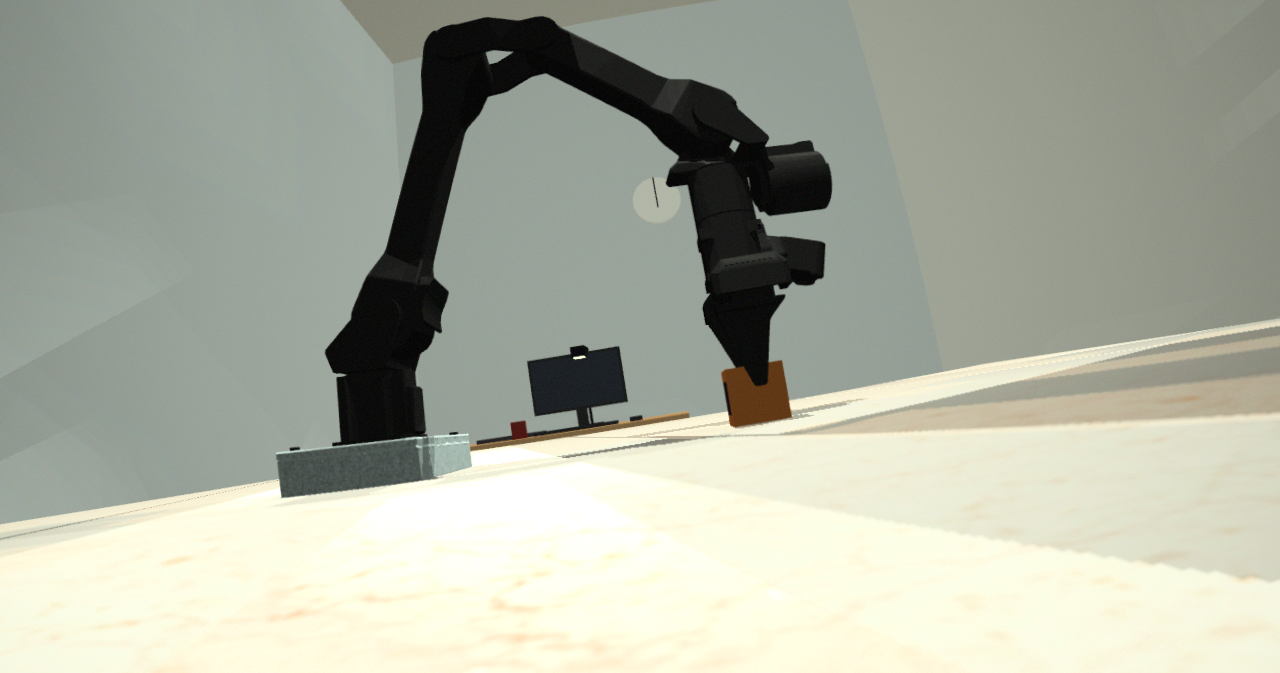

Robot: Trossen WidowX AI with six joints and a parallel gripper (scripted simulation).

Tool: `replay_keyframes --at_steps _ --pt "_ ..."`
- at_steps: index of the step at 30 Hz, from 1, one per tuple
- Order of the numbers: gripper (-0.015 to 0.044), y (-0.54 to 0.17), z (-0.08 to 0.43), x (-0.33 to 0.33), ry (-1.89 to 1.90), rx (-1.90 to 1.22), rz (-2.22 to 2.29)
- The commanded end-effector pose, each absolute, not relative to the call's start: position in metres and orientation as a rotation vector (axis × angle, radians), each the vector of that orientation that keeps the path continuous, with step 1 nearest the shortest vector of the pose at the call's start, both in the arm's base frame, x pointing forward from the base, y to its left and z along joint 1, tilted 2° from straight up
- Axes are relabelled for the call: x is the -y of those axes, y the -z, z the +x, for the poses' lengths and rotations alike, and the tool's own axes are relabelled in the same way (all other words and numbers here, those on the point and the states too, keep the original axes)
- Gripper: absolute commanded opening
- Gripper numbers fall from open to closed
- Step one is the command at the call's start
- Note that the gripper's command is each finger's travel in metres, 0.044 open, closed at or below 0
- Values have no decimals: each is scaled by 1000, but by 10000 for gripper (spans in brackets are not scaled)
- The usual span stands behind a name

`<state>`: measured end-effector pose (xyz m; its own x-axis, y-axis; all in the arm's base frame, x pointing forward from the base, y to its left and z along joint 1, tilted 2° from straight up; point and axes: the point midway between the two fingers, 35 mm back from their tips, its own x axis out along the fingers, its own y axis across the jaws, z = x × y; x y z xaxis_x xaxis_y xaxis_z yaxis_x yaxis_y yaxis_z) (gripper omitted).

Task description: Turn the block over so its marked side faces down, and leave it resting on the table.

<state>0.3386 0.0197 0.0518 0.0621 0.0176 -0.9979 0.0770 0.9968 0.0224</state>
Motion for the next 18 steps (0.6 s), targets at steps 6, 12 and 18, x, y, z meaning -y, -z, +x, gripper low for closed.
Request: replay_keyframes --at_steps 6,12,18 --pt "0 -79 336 -20 42 -1512 77" --pt "0 -77 337 -20 43 -1456 72" --pt "0 -74 338 -20 46 -1359 66"
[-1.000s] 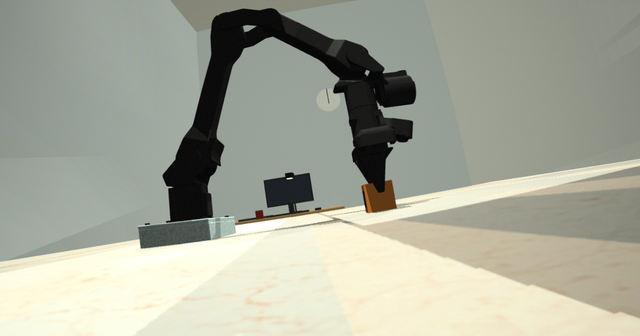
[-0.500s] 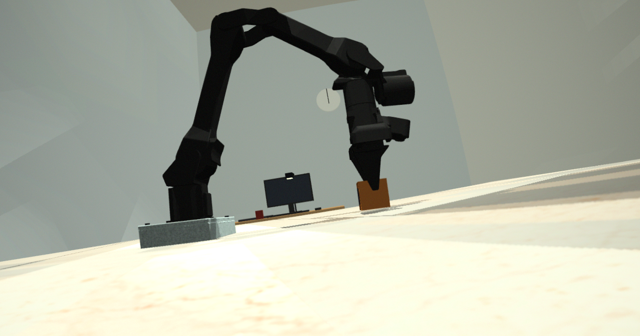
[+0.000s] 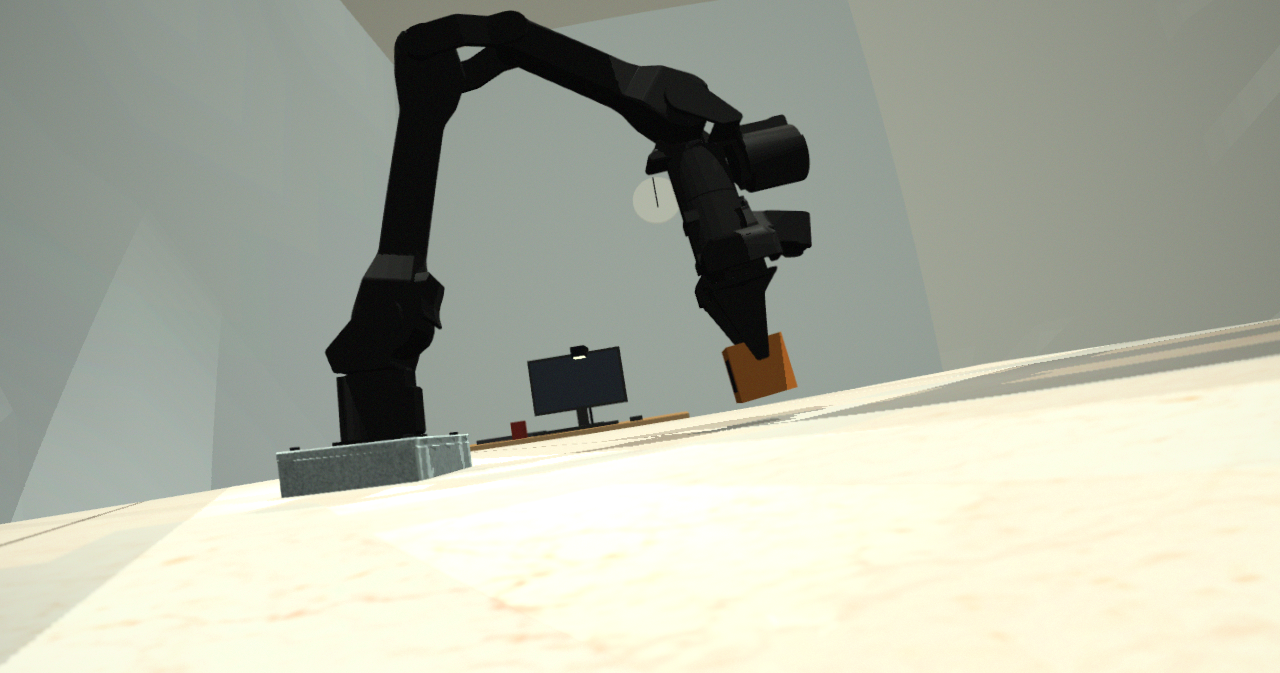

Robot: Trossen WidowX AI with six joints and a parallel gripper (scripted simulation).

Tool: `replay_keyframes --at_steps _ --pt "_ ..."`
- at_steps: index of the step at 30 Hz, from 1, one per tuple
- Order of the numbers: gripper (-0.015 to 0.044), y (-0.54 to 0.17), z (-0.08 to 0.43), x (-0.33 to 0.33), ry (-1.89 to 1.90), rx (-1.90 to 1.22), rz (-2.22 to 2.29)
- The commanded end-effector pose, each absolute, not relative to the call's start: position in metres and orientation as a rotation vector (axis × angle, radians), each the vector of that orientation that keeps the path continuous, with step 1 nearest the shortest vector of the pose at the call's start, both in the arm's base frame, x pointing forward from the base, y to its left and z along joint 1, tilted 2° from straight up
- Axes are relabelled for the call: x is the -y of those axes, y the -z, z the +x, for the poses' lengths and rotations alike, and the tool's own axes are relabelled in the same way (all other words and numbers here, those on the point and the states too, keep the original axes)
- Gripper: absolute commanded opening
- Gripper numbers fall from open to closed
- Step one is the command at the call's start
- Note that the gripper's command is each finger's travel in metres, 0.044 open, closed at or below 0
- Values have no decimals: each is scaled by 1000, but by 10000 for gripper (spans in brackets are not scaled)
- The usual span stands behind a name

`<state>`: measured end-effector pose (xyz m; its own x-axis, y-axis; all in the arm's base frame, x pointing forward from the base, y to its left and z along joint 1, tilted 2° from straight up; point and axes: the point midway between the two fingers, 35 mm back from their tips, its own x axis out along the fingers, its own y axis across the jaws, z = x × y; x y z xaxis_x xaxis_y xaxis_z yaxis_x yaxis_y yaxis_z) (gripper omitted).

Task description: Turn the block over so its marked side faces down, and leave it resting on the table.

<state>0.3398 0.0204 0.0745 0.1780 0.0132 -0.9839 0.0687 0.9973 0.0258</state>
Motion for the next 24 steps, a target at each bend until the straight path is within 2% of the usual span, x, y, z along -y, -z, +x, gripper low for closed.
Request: replay_keyframes --at_steps 1,24 --pt "0 -73 338 -20 47 -1342 65" --pt "0 -72 332 -20 57 -995 61"
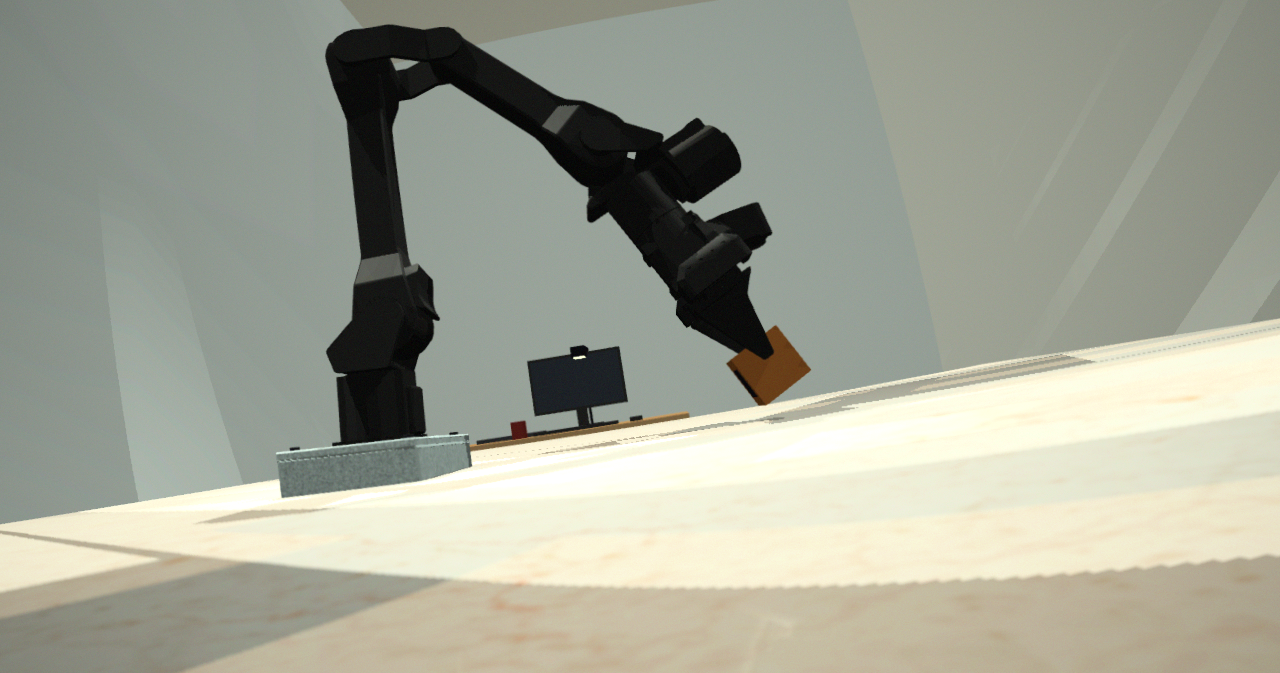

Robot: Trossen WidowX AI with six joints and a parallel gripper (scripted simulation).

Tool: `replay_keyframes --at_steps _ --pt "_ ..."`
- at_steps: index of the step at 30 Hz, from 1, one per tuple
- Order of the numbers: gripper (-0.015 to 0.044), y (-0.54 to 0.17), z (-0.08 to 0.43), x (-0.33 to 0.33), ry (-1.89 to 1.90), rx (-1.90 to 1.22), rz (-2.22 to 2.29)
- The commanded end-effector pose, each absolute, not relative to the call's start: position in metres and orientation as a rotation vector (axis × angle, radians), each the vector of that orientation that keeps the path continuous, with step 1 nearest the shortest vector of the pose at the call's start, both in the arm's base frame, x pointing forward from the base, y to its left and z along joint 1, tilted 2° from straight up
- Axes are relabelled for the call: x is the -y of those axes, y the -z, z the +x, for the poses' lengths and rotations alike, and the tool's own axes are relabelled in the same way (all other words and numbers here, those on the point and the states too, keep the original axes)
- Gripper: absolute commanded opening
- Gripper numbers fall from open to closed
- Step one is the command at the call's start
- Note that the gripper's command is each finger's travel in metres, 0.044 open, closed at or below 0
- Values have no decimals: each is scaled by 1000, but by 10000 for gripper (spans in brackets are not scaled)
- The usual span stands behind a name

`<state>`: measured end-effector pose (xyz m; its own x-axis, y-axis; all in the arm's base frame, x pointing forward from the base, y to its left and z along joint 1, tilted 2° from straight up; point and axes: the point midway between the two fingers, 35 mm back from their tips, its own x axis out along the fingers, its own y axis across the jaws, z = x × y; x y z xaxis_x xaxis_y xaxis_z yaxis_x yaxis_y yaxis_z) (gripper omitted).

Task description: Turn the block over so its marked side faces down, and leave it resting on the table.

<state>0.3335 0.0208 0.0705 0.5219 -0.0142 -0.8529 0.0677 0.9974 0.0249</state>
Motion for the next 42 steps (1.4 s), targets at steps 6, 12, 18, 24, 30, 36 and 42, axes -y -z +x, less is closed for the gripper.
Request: replay_keyframes --at_steps 6,12,18,24,30,36,42 --pt "0 -64 338 -21 57 -941 56" --pt "0 -52 344 -22 57 -849 48" --pt "0 -44 347 -22 59 -757 43" --pt "0 -39 346 -23 61 -666 41" --pt "0 -37 341 -22 64 -576 41" --pt "0 -39 332 -21 68 -488 43" --pt "0 -43 331 -21 69 -454 42"
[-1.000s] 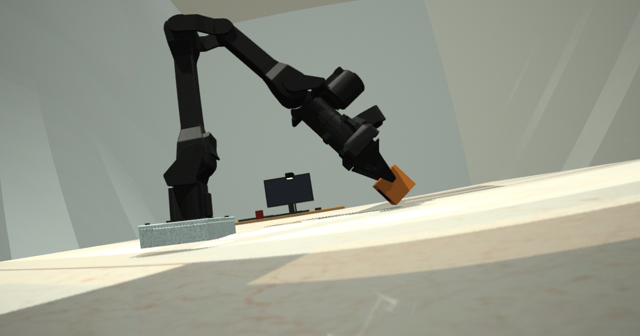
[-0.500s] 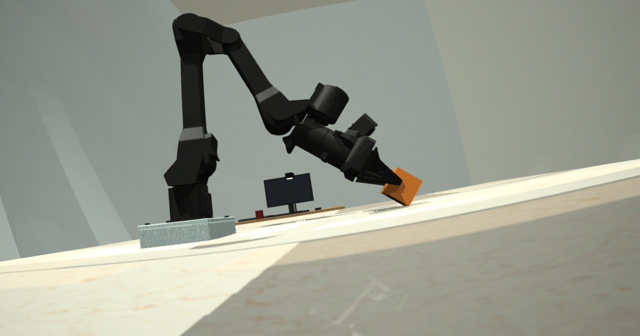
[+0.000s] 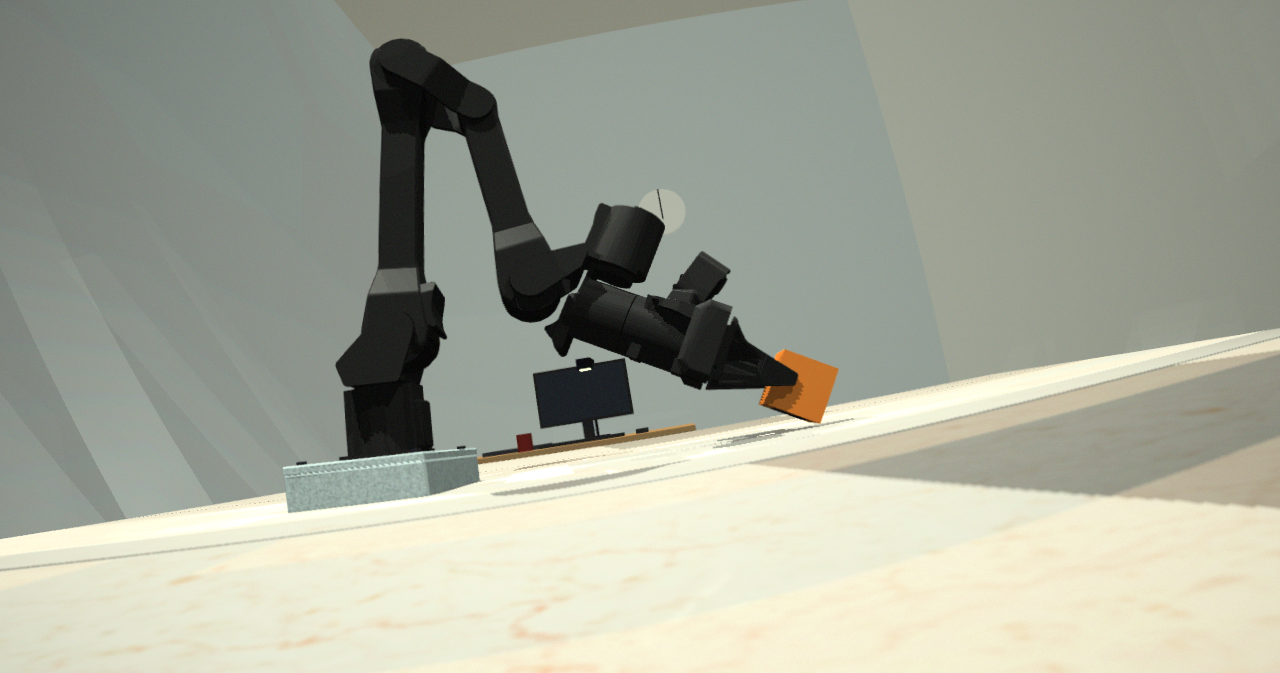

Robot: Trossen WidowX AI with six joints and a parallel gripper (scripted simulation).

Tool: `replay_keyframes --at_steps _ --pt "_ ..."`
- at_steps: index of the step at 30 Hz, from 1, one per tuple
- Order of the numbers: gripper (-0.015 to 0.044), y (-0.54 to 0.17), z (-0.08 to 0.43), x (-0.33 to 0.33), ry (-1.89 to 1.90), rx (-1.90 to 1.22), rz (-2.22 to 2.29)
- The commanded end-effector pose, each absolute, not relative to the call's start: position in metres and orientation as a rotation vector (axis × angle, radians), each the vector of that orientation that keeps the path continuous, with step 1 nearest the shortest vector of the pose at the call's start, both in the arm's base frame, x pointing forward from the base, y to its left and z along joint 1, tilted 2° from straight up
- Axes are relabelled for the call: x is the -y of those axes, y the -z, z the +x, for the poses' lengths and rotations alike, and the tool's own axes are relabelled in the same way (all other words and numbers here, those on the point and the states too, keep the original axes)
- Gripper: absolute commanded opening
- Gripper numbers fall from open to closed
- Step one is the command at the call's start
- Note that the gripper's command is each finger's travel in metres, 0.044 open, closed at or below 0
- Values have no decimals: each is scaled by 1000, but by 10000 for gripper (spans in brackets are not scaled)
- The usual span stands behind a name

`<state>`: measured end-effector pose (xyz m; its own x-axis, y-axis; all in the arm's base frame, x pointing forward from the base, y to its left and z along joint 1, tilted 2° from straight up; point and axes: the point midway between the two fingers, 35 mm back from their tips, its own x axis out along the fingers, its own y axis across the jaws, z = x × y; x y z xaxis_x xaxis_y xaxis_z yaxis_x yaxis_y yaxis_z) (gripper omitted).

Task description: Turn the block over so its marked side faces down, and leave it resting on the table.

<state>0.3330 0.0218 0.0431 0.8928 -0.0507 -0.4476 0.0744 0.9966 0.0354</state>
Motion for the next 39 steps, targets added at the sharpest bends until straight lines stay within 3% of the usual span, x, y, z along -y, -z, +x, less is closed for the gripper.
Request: replay_keyframes --at_steps 1,13,30,39 --pt "0 -43 331 -21 69 -454 42" --pt "0 -43 331 -21 69 -454 42" --pt "440 -43 331 -21 69 -454 42" --pt "440 -43 331 -21 69 -454 42"
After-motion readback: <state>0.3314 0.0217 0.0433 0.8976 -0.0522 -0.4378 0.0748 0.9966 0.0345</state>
